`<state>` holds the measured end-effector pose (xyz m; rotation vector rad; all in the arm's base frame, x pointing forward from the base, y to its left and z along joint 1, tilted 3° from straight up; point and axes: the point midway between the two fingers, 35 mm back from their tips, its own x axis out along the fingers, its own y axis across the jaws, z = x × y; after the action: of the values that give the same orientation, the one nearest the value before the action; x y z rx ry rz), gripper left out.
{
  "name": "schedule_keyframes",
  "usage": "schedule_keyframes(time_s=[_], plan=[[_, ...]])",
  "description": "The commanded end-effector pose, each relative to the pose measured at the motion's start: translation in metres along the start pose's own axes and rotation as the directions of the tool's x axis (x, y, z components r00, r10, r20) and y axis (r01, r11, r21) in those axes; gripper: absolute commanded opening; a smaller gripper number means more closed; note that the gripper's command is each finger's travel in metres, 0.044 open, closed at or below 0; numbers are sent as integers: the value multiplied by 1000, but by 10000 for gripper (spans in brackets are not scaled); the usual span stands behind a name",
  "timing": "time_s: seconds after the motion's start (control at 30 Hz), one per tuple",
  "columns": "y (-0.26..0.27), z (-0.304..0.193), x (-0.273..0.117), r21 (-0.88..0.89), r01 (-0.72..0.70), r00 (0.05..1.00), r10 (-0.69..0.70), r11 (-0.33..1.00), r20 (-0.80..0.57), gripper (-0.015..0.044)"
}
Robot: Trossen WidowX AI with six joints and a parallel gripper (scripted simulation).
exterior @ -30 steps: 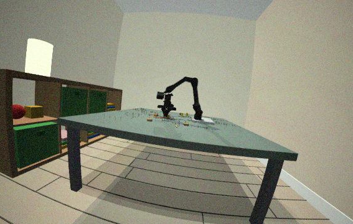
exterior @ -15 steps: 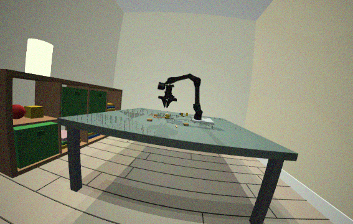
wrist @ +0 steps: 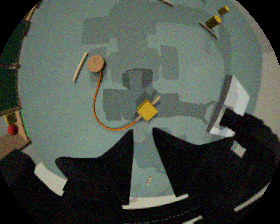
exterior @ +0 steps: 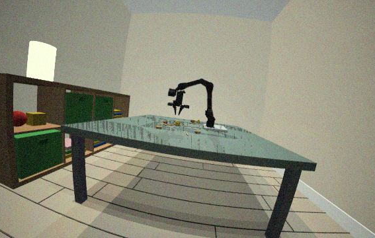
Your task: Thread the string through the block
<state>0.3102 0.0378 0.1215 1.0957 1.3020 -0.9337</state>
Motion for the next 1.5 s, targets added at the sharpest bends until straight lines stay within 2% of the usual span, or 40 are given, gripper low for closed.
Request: schedule_keyframes(time_s=[0.0,0.17,0.33,0.57,0.8,0.87,1.47], plan=[[-11,8,0,-576,7,1000,-7,818,2,122],[-18,13,0,-884,9,1000,-13,468,4,122],[-23,18,0,-989,7,1000,-17,147,5,122],[-30,22,1,-959,-2,1000,-23,-282,5,122],[-35,26,1,-751,-15,1000,-28,-660,4,122],[-36,27,1,-710,-17,1000,-28,-704,4,122],[-36,27,4,-710,-17,1000,-28,-704,4,122]])
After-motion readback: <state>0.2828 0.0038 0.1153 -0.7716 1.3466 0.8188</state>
